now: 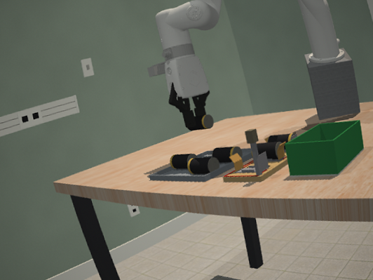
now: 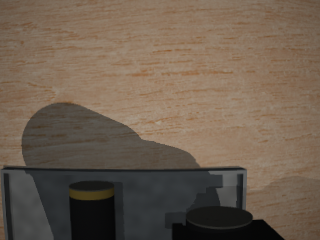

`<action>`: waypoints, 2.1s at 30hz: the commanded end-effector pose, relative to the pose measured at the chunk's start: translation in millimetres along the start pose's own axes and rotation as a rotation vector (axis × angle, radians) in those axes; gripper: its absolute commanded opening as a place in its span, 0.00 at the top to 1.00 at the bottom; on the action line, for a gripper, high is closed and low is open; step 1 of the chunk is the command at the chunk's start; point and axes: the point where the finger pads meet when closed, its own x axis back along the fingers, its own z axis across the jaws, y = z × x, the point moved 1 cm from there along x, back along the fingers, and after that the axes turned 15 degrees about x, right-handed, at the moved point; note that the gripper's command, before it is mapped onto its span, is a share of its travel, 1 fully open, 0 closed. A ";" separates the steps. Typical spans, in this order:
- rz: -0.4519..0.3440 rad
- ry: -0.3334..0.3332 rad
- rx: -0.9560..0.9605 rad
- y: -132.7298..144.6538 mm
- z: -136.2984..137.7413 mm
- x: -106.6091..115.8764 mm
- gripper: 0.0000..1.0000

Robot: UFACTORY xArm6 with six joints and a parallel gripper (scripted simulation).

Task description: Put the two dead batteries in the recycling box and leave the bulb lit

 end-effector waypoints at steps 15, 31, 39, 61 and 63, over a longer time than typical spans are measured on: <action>0.004 -0.002 0.015 -0.6 -1.9 50.4 0.72; 0.004 -0.002 0.017 8.8 -10.6 50.4 0.72; 0.004 -0.002 0.017 69.8 -67.6 50.3 0.72; 0.004 -0.002 0.017 190.2 -180.0 50.0 0.72; 0.004 -0.002 0.017 190.5 -180.3 50.0 0.72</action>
